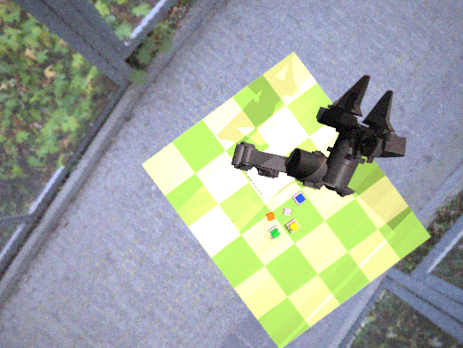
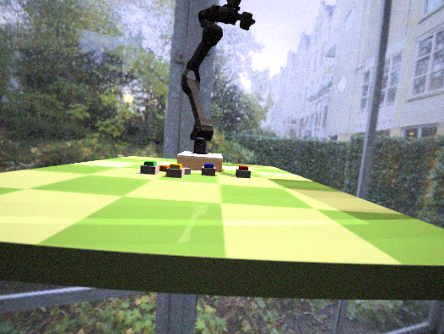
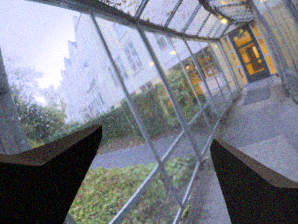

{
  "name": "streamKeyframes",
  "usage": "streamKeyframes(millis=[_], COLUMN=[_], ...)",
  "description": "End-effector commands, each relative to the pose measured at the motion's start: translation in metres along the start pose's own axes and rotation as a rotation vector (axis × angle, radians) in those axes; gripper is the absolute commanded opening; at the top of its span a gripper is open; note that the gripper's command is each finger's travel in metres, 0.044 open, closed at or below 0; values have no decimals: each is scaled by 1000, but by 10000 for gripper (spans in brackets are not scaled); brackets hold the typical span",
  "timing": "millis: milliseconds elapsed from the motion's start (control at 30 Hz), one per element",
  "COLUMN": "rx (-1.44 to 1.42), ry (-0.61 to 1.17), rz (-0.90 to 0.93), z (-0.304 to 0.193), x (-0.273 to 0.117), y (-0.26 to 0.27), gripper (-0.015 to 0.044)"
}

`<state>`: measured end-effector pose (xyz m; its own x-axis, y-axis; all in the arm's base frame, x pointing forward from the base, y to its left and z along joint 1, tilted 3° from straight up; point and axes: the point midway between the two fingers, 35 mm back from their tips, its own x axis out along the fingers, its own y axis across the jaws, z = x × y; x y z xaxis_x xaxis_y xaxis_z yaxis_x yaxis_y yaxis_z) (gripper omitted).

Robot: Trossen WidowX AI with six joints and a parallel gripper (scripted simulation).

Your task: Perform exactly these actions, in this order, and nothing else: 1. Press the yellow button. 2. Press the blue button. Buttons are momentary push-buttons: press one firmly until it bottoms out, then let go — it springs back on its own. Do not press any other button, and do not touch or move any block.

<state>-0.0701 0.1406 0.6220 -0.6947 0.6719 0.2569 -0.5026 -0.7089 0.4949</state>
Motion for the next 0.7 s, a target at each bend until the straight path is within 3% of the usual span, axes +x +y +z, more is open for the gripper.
streamKeyframes(millis=[0, 300, 667], rx=[1, 38, 79], ry=[-8, -353, -639], rz=[-4, -286, -854], z=[2, 72, 90], x=[0, -42, -172], y=[-3, -131, -287], gripper=[400, 400, 400])
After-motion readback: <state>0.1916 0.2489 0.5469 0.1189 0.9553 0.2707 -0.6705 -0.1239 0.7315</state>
